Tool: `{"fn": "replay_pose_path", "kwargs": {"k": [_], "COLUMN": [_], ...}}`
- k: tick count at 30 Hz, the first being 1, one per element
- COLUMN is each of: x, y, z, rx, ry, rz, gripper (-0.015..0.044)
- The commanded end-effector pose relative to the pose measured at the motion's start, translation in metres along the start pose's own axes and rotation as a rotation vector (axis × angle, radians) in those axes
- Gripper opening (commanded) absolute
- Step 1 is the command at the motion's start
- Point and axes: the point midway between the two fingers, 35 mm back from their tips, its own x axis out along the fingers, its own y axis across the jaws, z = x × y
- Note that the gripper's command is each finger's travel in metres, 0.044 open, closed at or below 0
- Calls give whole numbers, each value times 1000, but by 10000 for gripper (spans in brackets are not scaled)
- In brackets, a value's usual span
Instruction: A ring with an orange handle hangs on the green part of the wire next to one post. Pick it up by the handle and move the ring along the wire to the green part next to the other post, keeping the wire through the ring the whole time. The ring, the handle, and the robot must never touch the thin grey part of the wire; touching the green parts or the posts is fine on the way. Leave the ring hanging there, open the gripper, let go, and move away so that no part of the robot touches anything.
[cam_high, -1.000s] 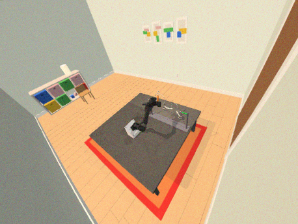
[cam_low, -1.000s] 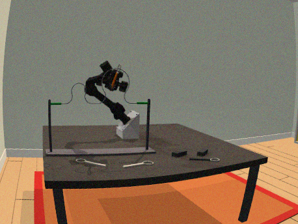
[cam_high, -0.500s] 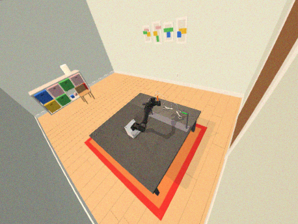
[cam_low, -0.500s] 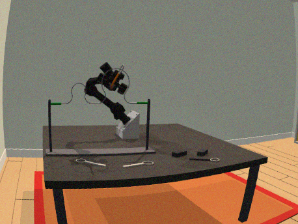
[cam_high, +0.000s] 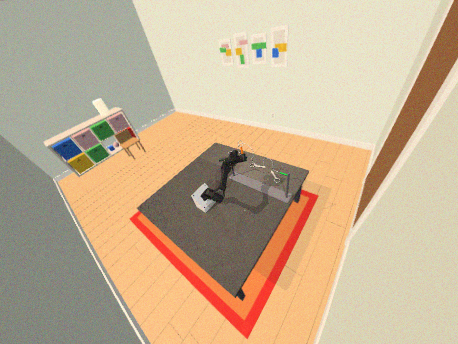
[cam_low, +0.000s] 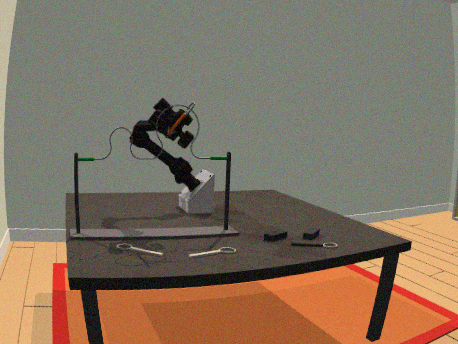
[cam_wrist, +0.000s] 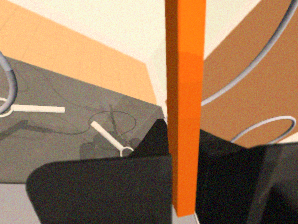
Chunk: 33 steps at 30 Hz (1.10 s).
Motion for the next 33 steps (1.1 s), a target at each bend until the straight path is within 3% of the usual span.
{"fn": "replay_pose_path", "kwargs": {"k": [1, 33], "x": [0, 0], "y": [-1, -13], "z": [0, 2], "rx": [-46, -395], "ry": [-4, -49], "rz": [-24, -213], "gripper": [-150, -150]}}
